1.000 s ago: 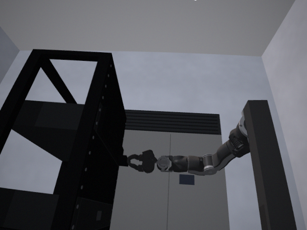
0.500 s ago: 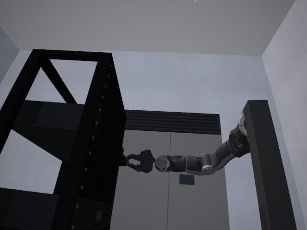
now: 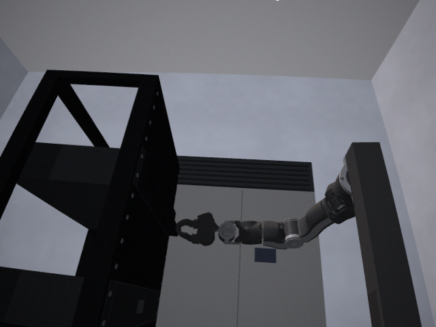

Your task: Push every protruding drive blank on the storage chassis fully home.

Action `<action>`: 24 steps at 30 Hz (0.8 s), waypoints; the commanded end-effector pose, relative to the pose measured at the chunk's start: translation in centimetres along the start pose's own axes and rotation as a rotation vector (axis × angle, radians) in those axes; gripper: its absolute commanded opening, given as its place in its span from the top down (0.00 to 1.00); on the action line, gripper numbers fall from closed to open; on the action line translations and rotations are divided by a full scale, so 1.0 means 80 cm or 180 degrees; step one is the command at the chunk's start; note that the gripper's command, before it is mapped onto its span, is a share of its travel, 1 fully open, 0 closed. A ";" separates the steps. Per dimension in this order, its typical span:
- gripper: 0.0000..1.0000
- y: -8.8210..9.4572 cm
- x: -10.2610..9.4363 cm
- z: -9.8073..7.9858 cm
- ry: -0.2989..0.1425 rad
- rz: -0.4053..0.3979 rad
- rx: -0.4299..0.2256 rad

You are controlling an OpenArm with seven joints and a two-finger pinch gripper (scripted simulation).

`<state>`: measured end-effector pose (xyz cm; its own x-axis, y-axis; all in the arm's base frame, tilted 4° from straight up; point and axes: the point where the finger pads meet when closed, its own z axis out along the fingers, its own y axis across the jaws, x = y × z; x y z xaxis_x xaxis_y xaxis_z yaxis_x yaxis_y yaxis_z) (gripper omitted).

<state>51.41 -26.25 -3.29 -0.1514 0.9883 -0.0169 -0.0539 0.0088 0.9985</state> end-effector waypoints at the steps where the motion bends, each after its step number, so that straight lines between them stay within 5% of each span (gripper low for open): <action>1: 1.00 -0.001 0.007 0.005 0.0043 -0.0021 0.0016; 24: 1.00 0.000 0.012 0.012 0.0052 -0.0026 0.0006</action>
<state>52.04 -26.14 -3.24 -0.1420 0.9896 -0.0210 -0.0552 0.0133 0.9984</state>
